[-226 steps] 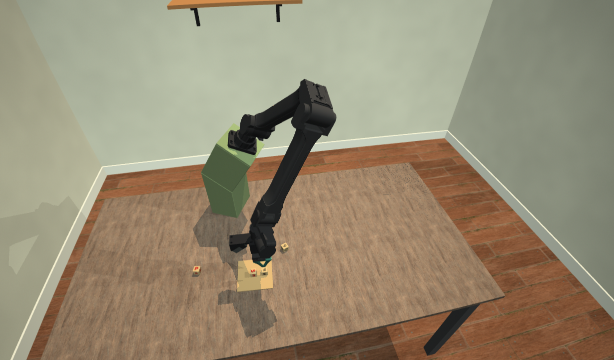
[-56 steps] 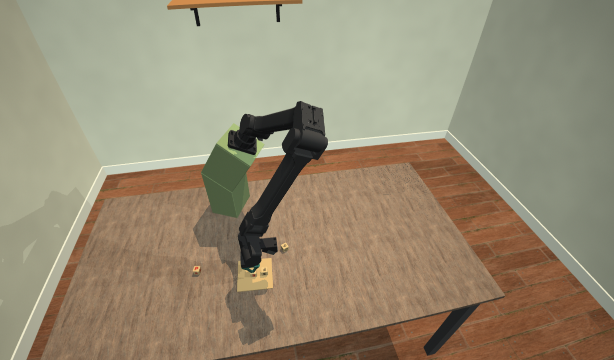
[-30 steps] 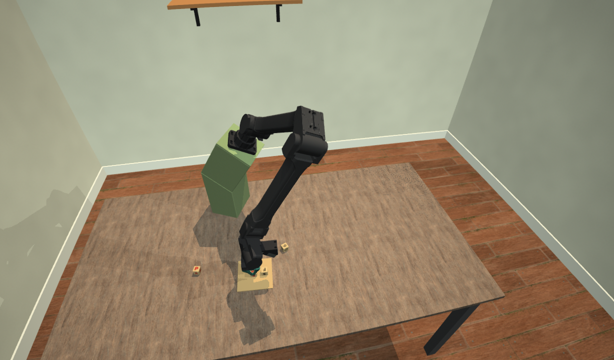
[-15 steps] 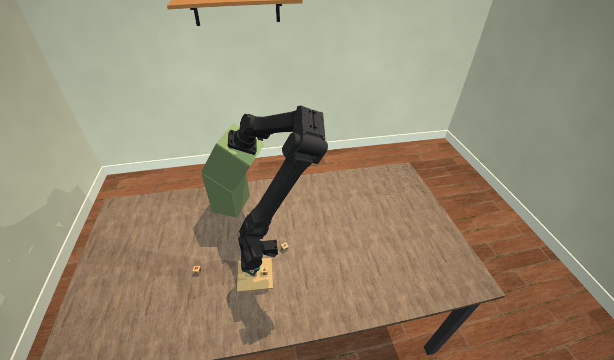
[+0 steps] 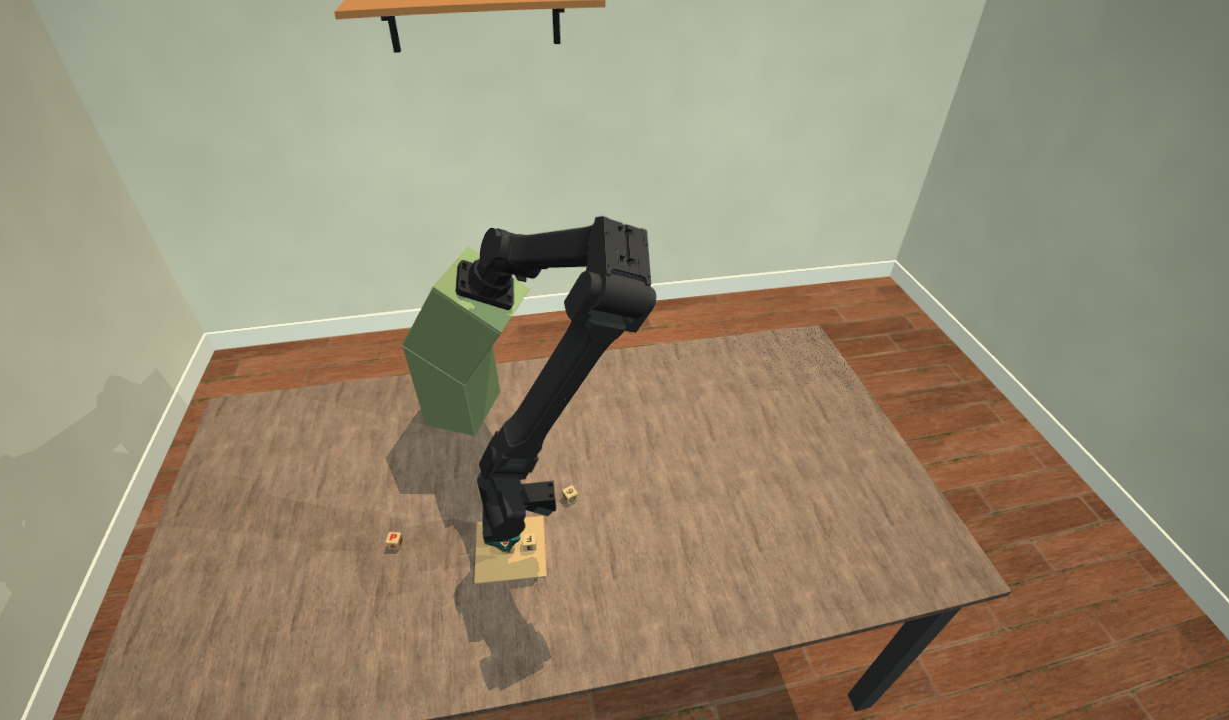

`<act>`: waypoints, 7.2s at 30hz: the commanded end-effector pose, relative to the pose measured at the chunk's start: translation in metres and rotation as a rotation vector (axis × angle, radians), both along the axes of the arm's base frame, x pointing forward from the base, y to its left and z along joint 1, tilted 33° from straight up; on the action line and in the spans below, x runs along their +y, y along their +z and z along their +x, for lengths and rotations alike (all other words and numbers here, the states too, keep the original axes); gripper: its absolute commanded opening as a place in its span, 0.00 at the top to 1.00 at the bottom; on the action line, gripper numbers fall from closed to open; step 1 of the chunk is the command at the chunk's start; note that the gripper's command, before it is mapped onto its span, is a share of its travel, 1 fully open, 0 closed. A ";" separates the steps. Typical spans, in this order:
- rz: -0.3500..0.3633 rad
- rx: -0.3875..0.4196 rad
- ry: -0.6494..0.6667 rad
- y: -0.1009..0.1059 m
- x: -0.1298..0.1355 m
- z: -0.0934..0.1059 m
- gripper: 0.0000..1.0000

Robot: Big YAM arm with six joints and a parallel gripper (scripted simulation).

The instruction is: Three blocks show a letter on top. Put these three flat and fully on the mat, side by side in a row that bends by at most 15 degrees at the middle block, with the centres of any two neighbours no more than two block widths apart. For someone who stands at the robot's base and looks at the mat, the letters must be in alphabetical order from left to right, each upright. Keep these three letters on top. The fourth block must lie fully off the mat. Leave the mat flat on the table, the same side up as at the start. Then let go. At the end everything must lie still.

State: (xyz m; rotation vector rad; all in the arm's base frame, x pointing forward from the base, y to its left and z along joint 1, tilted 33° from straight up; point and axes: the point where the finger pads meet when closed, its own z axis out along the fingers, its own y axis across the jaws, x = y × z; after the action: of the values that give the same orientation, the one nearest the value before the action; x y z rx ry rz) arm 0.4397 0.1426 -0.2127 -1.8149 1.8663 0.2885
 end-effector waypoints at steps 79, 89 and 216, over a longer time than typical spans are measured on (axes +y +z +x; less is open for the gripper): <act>0.009 -0.023 -0.017 -0.014 0.014 0.017 0.80; 0.009 -0.019 -0.027 -0.009 0.009 0.016 0.80; 0.350 0.745 -1.306 -0.031 -0.018 0.014 0.80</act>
State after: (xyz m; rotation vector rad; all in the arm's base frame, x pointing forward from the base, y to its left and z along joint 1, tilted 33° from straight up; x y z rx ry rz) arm 0.4494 0.1221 -0.2484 0.0020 2.8129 0.7539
